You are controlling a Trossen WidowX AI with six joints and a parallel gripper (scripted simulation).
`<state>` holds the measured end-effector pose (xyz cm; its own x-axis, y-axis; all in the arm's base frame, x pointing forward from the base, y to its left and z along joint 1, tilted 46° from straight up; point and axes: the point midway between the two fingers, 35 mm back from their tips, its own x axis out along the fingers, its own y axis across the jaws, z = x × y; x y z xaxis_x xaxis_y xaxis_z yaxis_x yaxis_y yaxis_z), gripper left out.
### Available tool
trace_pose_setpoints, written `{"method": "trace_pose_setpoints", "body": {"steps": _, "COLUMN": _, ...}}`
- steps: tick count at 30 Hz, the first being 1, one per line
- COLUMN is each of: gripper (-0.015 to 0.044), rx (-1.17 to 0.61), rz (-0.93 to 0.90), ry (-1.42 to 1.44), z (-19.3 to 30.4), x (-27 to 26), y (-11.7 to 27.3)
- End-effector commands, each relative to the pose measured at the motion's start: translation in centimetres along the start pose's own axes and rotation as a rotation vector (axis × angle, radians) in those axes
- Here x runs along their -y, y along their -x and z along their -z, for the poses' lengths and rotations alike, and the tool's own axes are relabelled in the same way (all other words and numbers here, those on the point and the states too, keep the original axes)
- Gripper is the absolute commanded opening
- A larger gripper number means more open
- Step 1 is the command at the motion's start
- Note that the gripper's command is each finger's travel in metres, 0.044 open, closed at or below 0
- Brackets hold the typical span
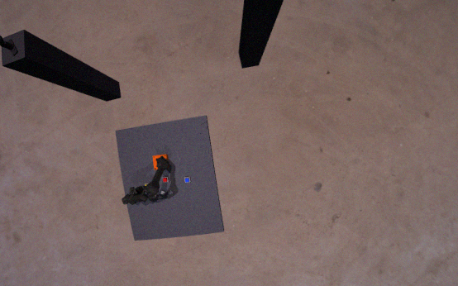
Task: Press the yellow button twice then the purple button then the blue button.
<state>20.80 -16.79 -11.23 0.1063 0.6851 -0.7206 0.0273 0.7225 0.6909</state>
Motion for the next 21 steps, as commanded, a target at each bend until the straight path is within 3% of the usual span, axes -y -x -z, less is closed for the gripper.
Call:
{"method": "trace_pose_setpoints", "body": {"steps": 1, "gripper": 0.0020, "rx": -0.002, "rz": -0.011, "ry": -0.009, "z": 0.1, "x": -0.1, "y": -1.1}}
{"method": "trace_pose_setpoints", "body": {"steps": 21, "gripper": 0.0020, "rx": -0.001, "rz": -0.012, "ry": -0.008, "z": 0.1, "x": -0.2, "y": -2.6}}
